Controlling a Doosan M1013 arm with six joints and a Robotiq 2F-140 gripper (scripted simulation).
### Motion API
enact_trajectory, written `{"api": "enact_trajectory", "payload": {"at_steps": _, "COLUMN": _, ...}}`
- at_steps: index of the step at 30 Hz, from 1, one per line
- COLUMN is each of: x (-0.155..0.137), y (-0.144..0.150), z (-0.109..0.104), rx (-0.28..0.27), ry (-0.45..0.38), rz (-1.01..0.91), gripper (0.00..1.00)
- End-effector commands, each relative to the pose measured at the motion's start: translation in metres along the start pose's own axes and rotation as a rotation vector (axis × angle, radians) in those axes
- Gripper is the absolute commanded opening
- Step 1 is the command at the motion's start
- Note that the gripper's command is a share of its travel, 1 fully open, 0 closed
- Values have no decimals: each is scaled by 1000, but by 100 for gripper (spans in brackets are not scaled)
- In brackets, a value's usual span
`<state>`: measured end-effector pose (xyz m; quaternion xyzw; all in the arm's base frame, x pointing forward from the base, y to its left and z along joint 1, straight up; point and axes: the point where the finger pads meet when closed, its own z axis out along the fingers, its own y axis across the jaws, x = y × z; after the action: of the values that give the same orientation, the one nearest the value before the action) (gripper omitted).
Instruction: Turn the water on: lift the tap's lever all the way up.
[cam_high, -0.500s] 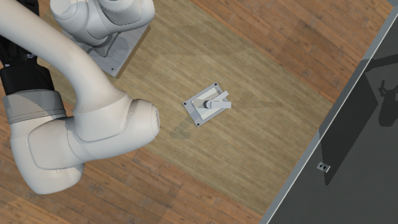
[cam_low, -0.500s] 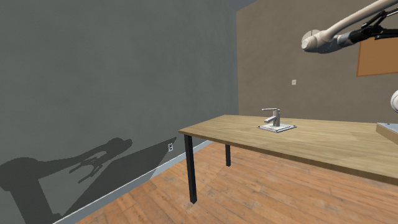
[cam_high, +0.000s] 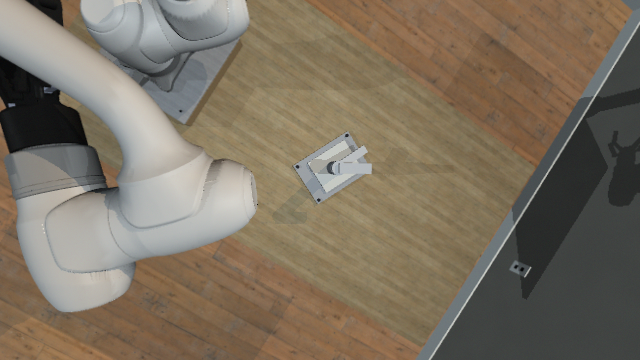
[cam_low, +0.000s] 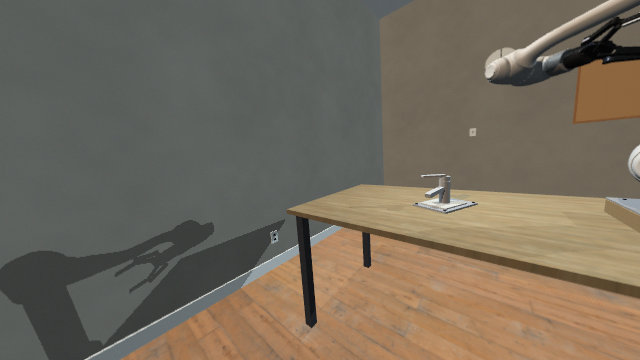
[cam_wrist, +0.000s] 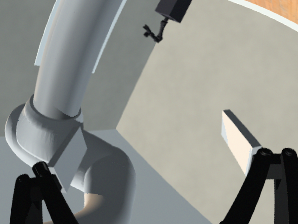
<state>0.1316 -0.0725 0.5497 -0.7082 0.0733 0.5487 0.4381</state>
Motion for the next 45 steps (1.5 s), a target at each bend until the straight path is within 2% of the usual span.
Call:
{"api": "enact_trajectory", "payload": {"at_steps": 1, "x": 0, "y": 0, "z": 0, "rx": 0, "ry": 0, "rz": 0, "gripper": 100}}
{"api": "enact_trajectory", "payload": {"at_steps": 5, "x": 5, "y": 2, "z": -3, "rx": -17, "ry": 11, "rz": 0, "gripper": 100}}
{"api": "enact_trajectory", "payload": {"at_steps": 7, "x": 23, "y": 7, "z": -13, "rx": -69, "ry": 43, "rz": -1, "gripper": 100}}
{"api": "enact_trajectory", "payload": {"at_steps": 9, "x": 49, "y": 14, "z": -29, "rx": -145, "ry": 92, "rz": -4, "gripper": 100}}
{"api": "enact_trajectory", "payload": {"at_steps": 17, "x": 117, "y": 25, "z": -76, "rx": -333, "ry": 211, "rz": -28, "gripper": 100}}
{"api": "enact_trajectory", "payload": {"at_steps": 19, "x": 117, "y": 25, "z": -76, "rx": -333, "ry": 211, "rz": -28, "gripper": 100}}
{"api": "enact_trajectory", "payload": {"at_steps": 20, "x": 142, "y": 26, "z": -94, "rx": -396, "ry": 252, "rz": -41, "gripper": 100}}
{"api": "enact_trajectory", "payload": {"at_steps": 24, "x": 172, "y": 25, "z": -118, "rx": -474, "ry": 302, "rz": -60, "gripper": 100}}
{"api": "enact_trajectory", "payload": {"at_steps": 34, "x": 260, "y": 8, "z": -185, "rx": -679, "ry": 440, "rz": -130, "gripper": 100}}
{"api": "enact_trajectory", "payload": {"at_steps": 36, "x": 260, "y": 8, "z": -185, "rx": -679, "ry": 440, "rz": -130, "gripper": 100}}
{"api": "enact_trajectory", "payload": {"at_steps": 37, "x": 284, "y": 0, "z": -203, "rx": -732, "ry": 477, "rz": -153, "gripper": 100}}
{"api": "enact_trajectory", "payload": {"at_steps": 45, "x": 348, "y": -31, "z": -250, "rx": -868, "ry": 575, "rz": -223, "gripper": 100}}
